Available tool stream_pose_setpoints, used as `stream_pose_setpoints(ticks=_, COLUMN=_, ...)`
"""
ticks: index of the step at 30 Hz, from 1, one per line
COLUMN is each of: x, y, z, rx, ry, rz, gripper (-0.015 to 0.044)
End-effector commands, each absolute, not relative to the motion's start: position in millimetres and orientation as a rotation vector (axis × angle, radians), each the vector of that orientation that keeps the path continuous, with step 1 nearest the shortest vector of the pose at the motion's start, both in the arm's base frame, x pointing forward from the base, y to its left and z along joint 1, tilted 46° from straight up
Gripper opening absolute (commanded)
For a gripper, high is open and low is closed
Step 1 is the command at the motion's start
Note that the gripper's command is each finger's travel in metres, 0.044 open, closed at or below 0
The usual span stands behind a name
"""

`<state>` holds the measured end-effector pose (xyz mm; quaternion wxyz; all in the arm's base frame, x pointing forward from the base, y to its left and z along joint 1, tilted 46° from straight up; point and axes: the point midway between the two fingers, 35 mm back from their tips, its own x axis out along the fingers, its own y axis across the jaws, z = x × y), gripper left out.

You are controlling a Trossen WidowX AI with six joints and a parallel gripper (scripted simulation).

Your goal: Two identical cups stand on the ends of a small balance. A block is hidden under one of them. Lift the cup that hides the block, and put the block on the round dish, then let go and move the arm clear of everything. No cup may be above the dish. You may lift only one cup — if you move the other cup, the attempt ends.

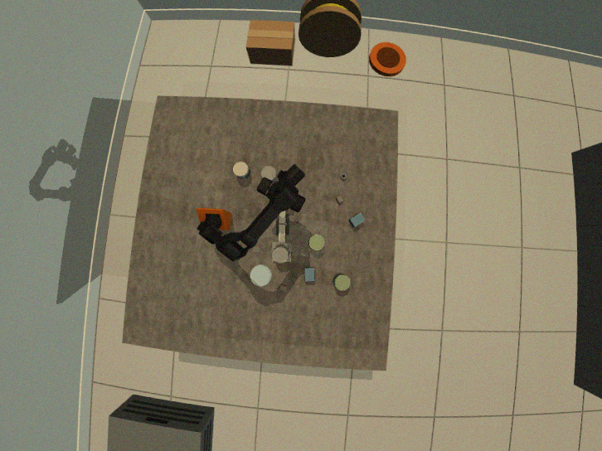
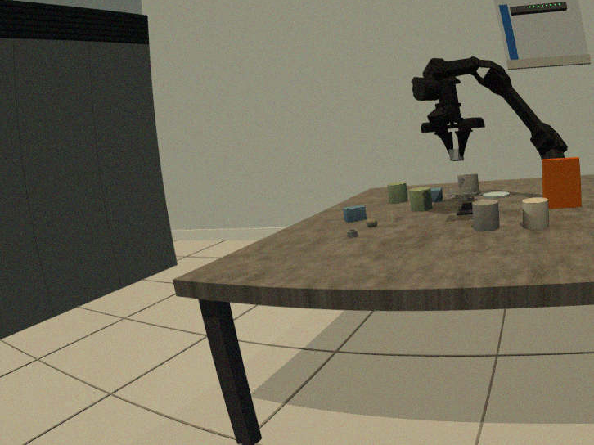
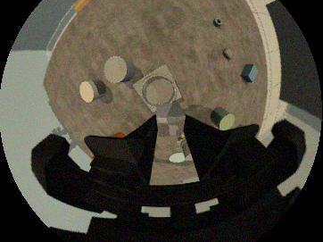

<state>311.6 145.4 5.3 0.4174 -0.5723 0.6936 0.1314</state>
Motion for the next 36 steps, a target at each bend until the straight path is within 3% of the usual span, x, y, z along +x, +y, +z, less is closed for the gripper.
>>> stream_pose_setpoints(ticks=1, x=322, y=126, z=23, rx=-1.428, ry=1.721, rz=0.347, gripper=0.0000)
stream_pose_setpoints(ticks=18, x=331, y=9, z=97, rx=-1.381, ry=1.672, rz=0.397, gripper=0.0000)
stream_pose_setpoints(ticks=36, x=278, y=-113, z=159, rx=-1.388, ry=1.668, rz=0.304, gripper=0.0000)
